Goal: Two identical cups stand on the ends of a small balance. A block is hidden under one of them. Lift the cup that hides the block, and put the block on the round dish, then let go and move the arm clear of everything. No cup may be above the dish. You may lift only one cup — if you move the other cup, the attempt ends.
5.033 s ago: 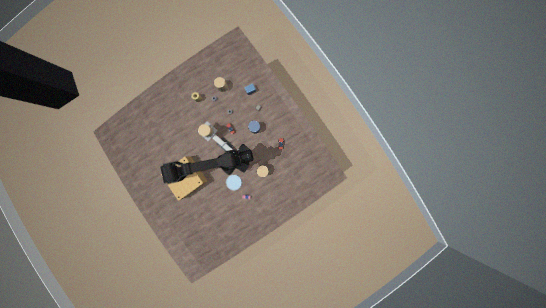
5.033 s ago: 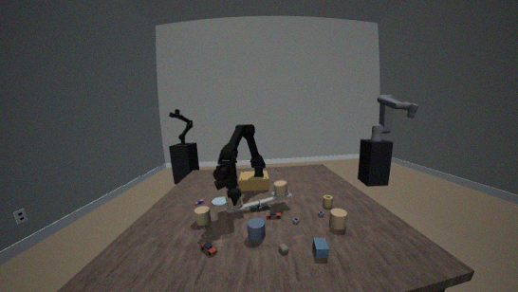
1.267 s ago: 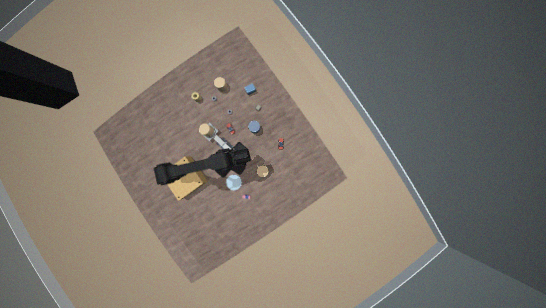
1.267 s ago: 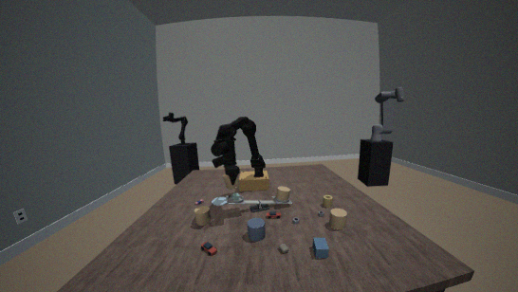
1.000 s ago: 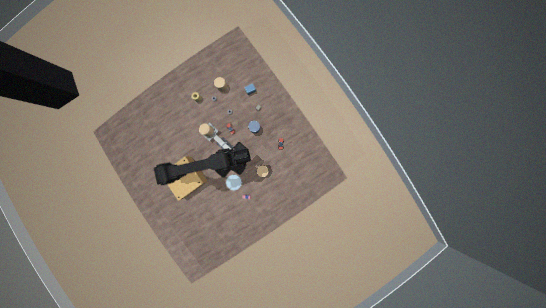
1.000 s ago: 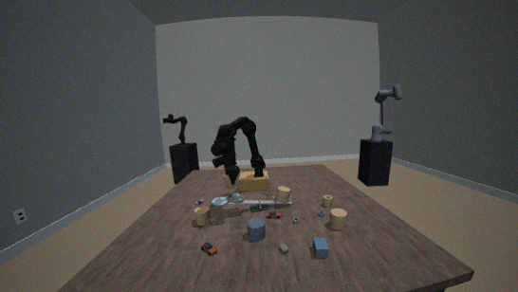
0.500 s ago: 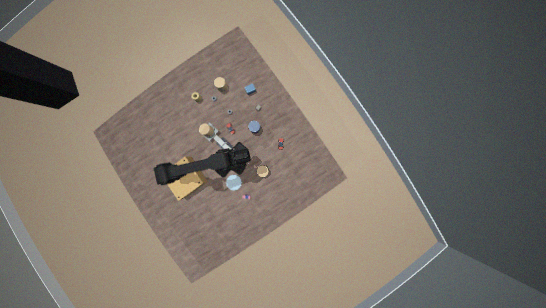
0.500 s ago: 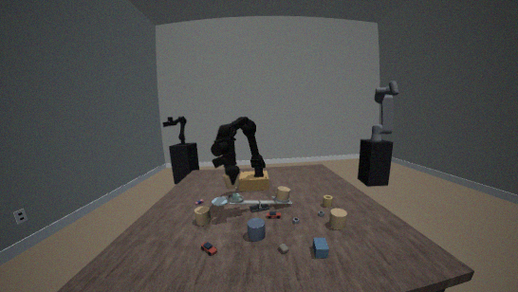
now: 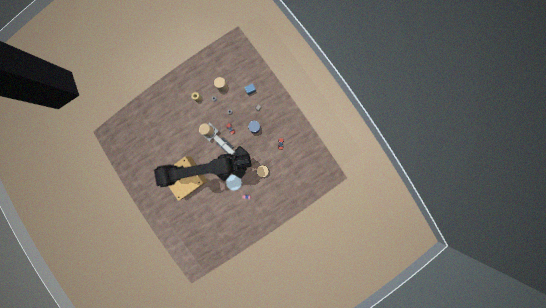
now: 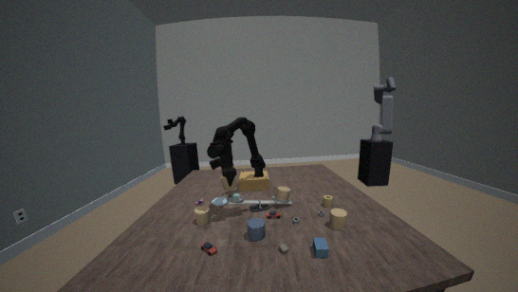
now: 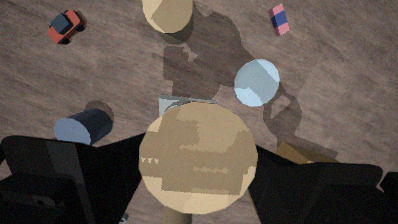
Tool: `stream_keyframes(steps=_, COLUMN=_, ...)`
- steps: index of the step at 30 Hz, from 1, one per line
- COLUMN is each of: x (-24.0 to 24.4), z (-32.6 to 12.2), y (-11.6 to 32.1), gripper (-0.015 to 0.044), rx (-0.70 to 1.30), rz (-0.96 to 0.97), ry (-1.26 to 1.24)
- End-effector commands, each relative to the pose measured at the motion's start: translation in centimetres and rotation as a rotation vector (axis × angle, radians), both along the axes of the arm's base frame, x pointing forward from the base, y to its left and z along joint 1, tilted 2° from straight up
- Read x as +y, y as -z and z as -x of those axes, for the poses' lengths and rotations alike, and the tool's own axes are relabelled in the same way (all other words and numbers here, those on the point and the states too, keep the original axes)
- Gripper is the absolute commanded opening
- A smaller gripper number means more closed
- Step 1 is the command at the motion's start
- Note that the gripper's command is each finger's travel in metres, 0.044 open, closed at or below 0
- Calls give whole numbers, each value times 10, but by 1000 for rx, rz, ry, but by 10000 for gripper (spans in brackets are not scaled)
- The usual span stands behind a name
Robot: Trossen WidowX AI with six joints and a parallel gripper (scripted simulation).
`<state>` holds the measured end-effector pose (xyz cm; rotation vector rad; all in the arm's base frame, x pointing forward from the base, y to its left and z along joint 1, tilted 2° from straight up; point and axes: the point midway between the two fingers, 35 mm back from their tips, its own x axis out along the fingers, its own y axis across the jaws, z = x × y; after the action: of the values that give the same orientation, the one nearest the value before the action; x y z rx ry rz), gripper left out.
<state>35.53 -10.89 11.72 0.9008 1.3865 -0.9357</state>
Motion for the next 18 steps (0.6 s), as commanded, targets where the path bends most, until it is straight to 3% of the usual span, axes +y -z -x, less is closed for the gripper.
stream_keyframes(steps=1, x=-23, z=12, y=3, gripper=0, rx=-10, rz=4, ry=6)
stream_keyframes(steps=18, x=-99, z=77, y=34, gripper=0, rx=-14, rz=13, ry=8)
